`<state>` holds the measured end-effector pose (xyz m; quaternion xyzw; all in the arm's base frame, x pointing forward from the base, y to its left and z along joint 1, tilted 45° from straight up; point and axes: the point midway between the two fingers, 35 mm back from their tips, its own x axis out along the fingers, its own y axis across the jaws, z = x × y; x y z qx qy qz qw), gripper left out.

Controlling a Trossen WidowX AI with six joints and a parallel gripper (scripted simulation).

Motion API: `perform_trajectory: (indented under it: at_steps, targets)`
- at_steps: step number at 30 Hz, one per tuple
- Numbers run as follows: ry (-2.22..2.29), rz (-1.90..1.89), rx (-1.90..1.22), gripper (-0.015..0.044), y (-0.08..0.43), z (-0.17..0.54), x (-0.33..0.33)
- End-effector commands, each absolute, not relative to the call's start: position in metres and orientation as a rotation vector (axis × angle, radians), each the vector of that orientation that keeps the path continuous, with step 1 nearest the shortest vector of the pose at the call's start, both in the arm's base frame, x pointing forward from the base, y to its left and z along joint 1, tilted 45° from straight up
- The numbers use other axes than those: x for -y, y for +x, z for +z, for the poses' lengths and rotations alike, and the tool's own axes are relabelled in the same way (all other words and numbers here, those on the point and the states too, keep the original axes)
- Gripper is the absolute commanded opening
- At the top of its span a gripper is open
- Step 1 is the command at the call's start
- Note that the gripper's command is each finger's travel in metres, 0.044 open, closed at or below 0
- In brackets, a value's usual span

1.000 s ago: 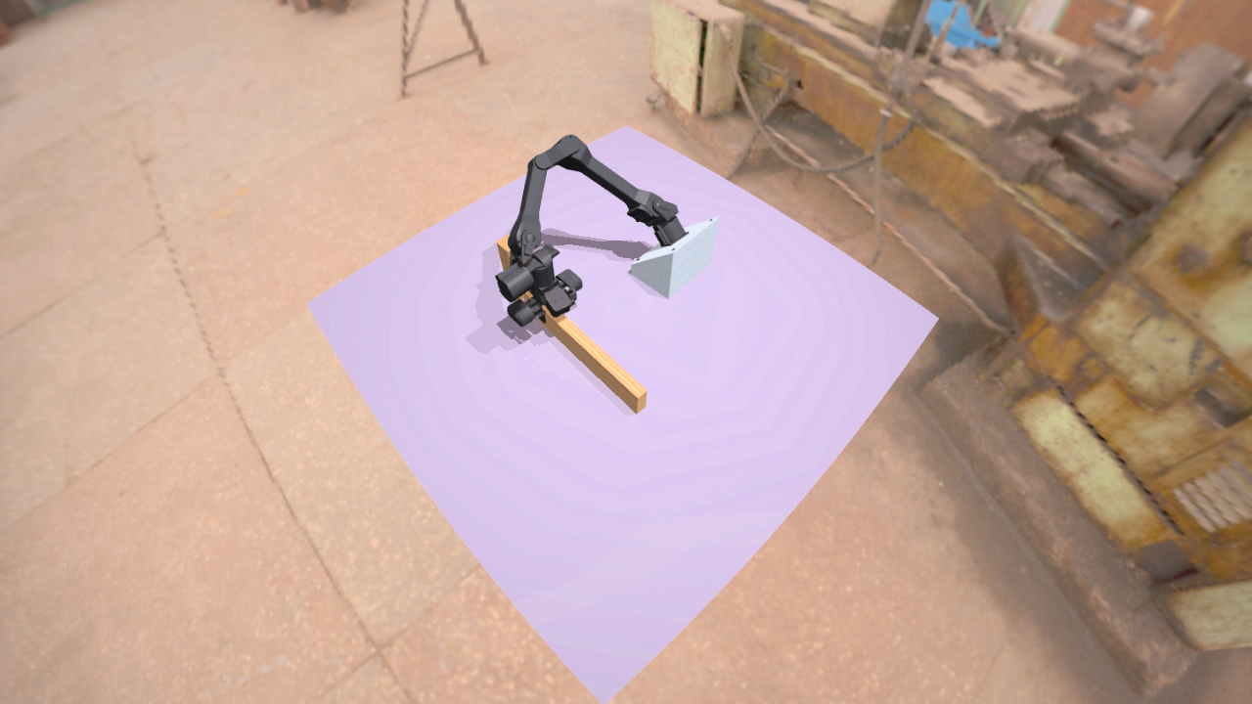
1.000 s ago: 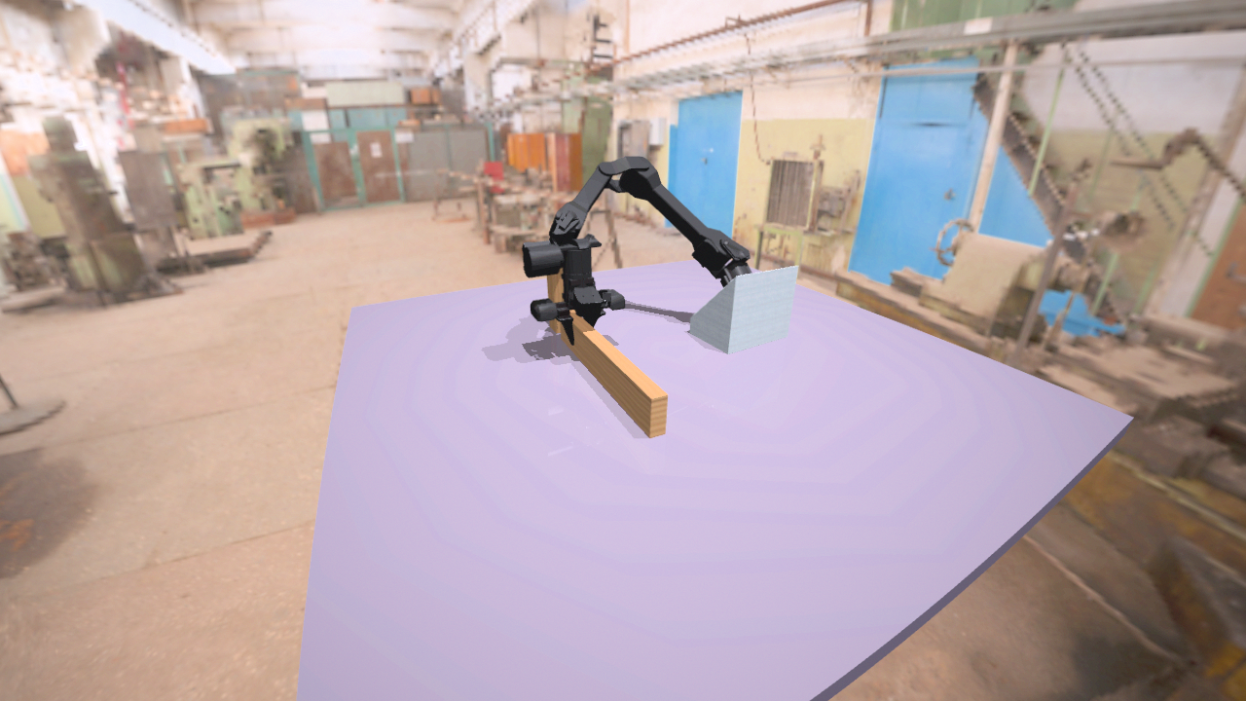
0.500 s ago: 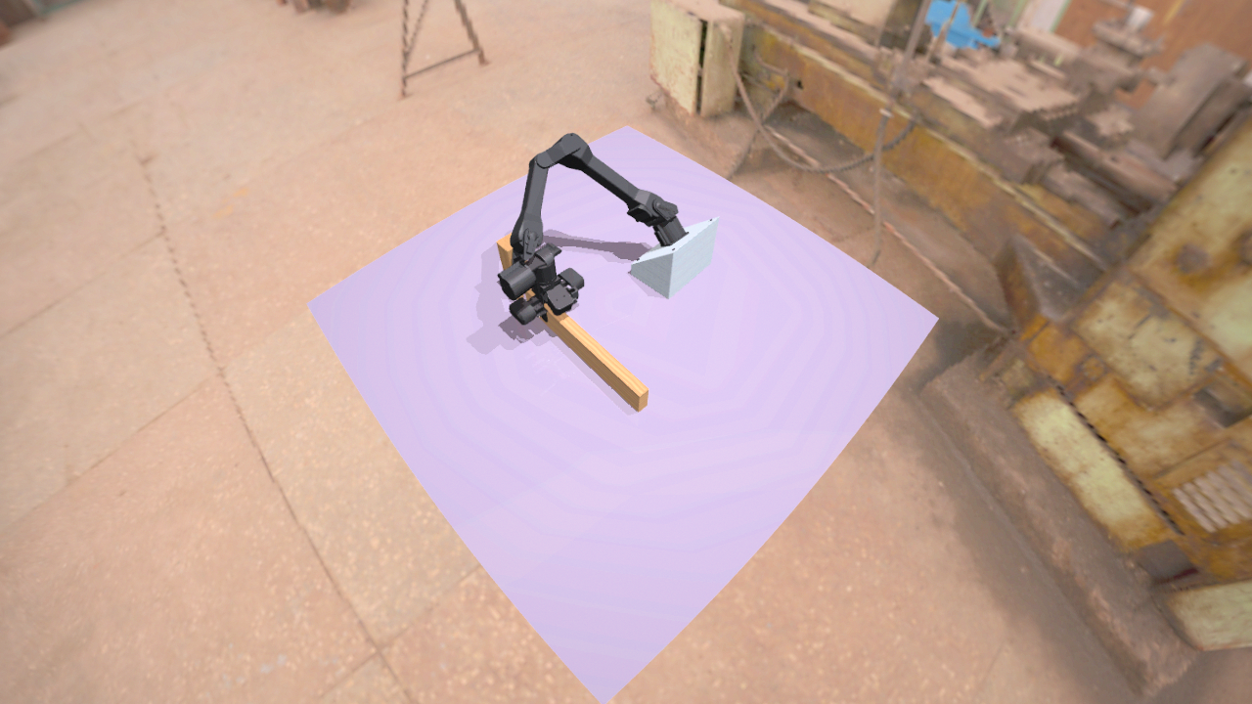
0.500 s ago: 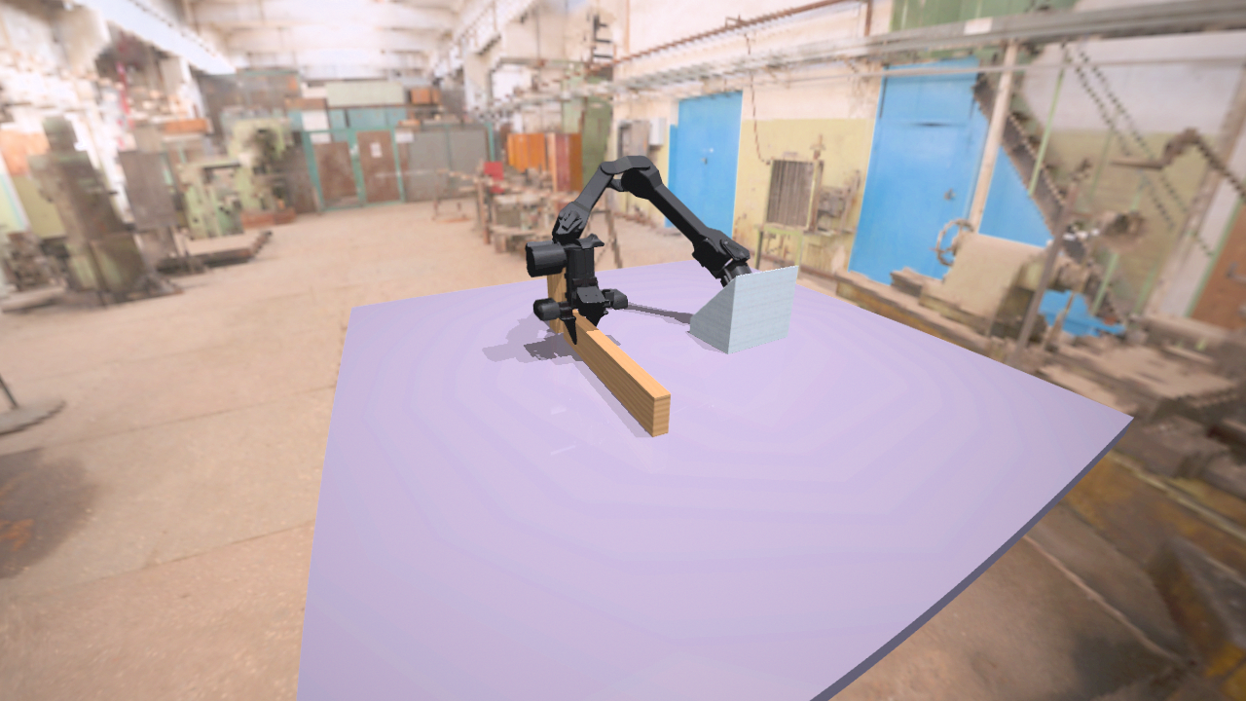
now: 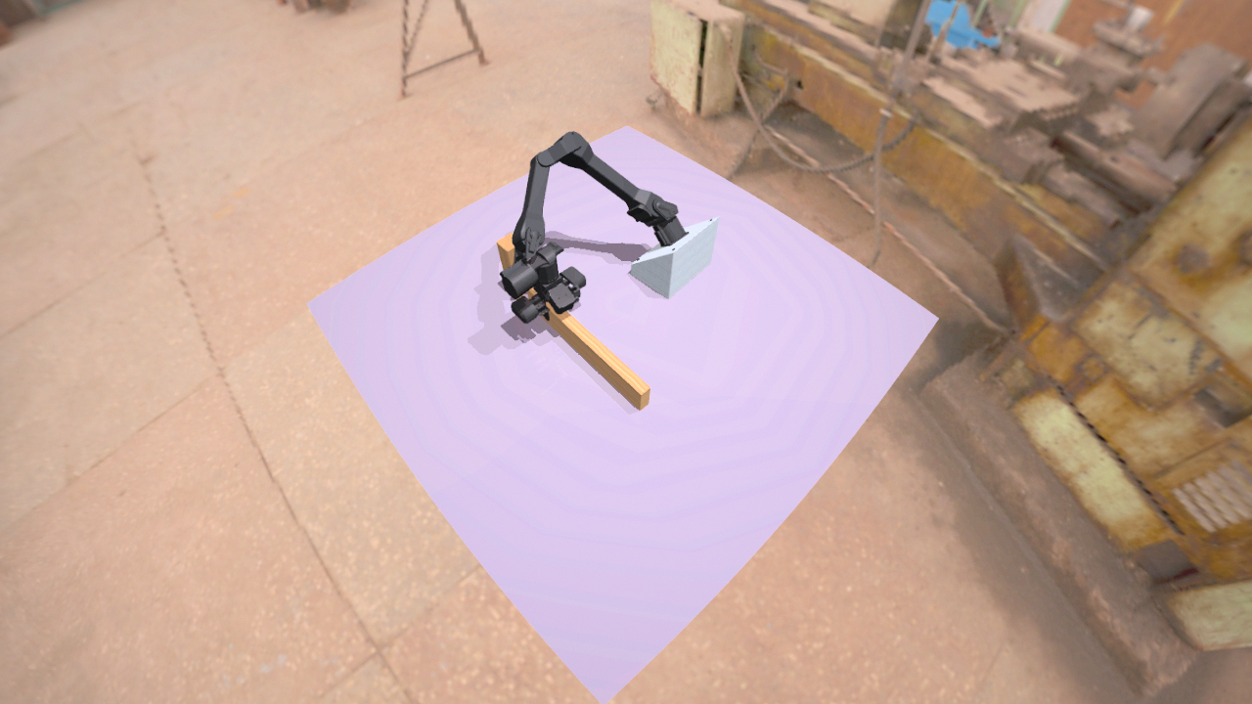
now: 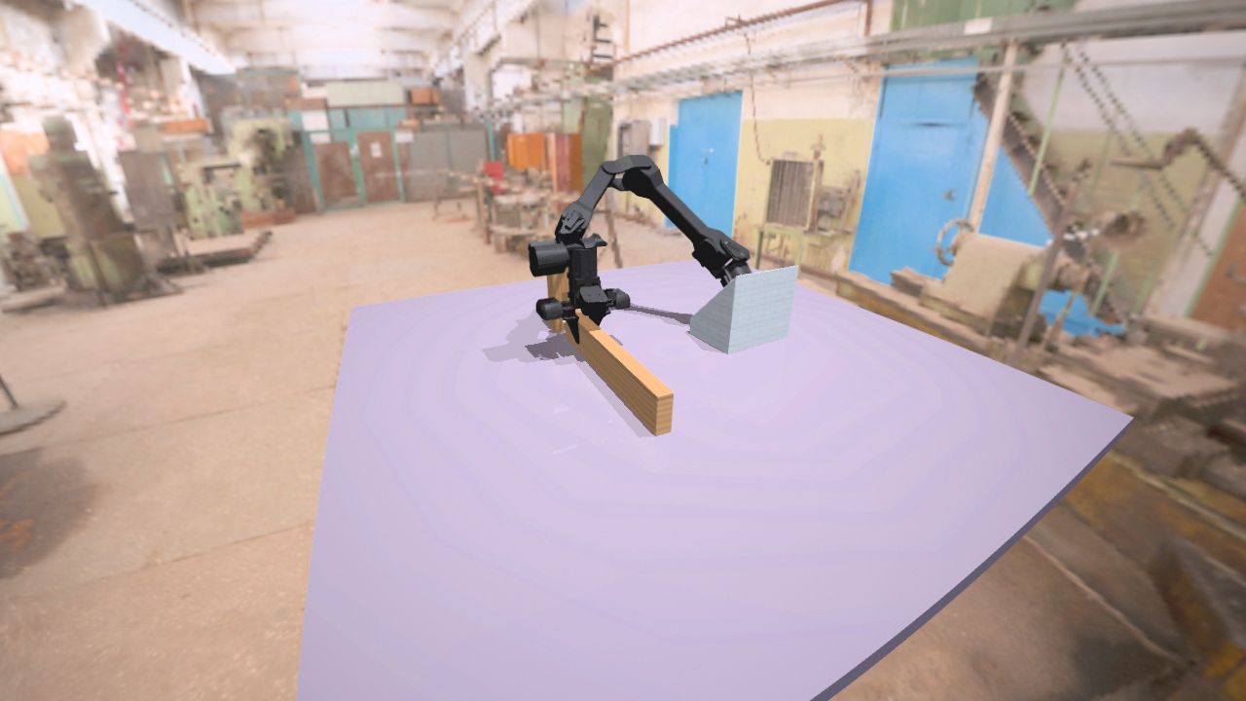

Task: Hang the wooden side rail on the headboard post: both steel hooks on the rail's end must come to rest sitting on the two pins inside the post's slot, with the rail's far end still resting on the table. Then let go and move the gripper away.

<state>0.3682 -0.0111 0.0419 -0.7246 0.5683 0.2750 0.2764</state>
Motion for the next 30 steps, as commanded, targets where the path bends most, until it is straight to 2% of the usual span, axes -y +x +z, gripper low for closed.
perform_trajectory:
  at_steps: [1, 30]
  targets:
    - [-1.946, 0.739, -1.527, 0.0, 0.3686, 0.0419, 0.011]
    - [-1.957, 0.754, -1.534, 0.0, 0.3679, 0.0444, 0.0086]
